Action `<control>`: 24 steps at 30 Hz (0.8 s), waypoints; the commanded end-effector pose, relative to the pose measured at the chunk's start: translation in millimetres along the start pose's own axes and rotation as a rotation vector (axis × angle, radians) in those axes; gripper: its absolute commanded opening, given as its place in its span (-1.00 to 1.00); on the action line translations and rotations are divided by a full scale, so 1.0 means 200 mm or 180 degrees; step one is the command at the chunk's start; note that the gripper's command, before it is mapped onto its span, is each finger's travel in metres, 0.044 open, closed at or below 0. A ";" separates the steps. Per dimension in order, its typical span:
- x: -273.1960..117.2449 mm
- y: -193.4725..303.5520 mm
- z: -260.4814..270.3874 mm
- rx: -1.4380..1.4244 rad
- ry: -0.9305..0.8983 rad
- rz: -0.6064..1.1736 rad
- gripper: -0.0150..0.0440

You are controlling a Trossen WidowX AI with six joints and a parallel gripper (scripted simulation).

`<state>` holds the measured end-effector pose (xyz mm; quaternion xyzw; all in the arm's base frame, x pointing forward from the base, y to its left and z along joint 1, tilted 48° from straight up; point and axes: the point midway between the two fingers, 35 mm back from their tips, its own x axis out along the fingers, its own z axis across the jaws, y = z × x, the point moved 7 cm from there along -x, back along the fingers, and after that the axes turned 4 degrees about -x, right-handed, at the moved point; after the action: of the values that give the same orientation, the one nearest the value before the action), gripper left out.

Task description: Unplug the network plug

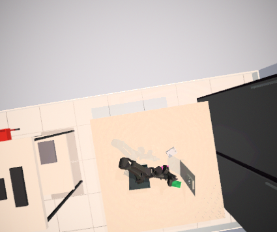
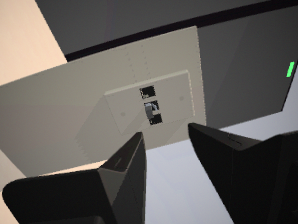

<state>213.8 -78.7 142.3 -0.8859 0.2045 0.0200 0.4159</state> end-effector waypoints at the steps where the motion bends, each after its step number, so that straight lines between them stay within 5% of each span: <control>1: -0.03 0.11 0.04 -0.0223 0.0018 0.0186 0.04; 24: 0.14 0.10 0.04 -0.0309 0.0027 0.0248 0.04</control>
<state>226.5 -93.3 118.6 -0.8970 0.2381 0.0412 0.3702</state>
